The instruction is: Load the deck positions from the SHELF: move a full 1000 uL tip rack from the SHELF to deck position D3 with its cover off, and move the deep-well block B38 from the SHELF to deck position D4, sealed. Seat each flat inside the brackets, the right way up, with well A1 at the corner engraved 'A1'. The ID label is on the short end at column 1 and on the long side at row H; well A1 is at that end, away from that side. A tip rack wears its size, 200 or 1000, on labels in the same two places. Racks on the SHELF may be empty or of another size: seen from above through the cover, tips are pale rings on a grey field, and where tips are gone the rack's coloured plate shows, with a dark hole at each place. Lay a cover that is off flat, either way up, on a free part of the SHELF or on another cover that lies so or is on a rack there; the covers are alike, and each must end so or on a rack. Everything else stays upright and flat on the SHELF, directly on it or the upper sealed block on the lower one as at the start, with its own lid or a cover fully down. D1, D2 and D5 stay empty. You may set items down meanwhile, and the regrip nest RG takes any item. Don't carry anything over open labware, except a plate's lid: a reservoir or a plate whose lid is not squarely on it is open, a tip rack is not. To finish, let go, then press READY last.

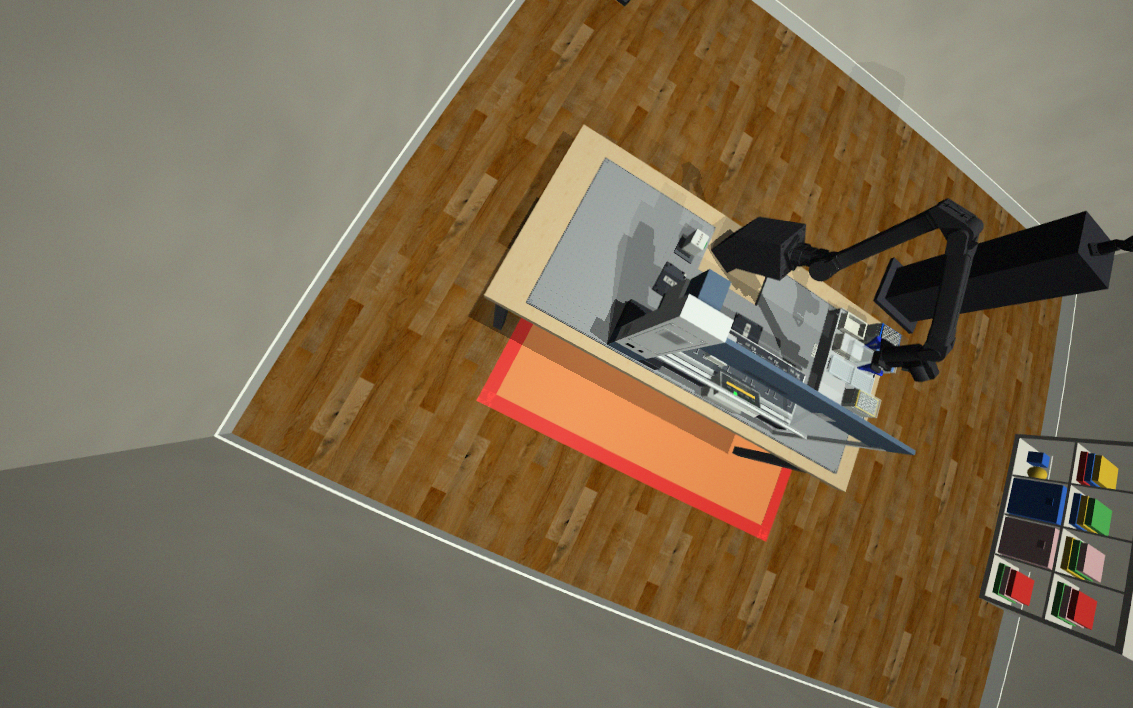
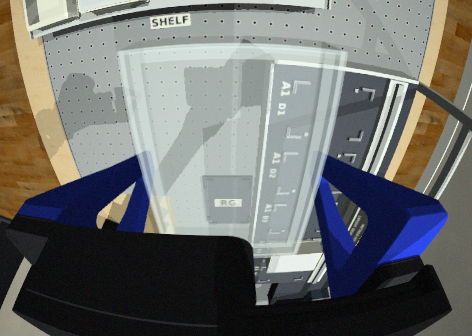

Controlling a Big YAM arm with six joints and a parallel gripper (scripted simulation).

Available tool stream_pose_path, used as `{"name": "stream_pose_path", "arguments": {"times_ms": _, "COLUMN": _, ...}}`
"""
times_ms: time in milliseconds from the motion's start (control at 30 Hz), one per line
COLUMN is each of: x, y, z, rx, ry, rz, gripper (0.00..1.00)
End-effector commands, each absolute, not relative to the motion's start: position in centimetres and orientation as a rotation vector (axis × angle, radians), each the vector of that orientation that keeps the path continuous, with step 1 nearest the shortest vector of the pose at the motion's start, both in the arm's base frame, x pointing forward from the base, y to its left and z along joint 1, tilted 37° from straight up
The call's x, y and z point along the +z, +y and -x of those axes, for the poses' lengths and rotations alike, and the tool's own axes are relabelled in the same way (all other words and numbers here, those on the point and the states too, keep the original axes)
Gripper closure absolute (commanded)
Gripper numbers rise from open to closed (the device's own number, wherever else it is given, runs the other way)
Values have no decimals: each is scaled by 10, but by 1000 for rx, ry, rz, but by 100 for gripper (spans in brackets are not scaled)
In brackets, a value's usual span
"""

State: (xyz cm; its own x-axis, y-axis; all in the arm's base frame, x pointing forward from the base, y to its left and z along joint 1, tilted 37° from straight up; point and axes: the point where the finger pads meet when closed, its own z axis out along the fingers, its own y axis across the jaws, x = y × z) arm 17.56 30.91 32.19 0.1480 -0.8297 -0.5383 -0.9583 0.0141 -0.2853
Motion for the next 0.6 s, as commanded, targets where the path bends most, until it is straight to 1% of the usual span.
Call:
{"name": "stream_pose_path", "arguments": {"times_ms": 0, "x": 343, "y": 312, "z": -175, "rx": 288, "ry": 1658, "rz": 1822, "gripper": 100}}
{"name": "stream_pose_path", "arguments": {"times_ms": 233, "x": 359, "y": 312, "z": -216, "rx": 276, "ry": 1657, "rz": 1824, "gripper": 100}}
{"name": "stream_pose_path", "arguments": {"times_ms": 300, "x": 359, "y": 312, "z": -216, "rx": 276, "ry": 1657, "rz": 1824, "gripper": 100}}
{"name": "stream_pose_path", "arguments": {"times_ms": 500, "x": 367, "y": 311, "z": -244, "rx": 271, "ry": 1653, "rz": 1821, "gripper": 100}}
{"name": "stream_pose_path", "arguments": {"times_ms": 533, "x": 367, "y": 311, "z": -244, "rx": 271, "ry": 1651, "rz": 1820, "gripper": 100}}
{"name": "stream_pose_path", "arguments": {"times_ms": 567, "x": 349, "y": 308, "z": -241, "rx": 273, "ry": 1678, "rz": 1842, "gripper": 100}}
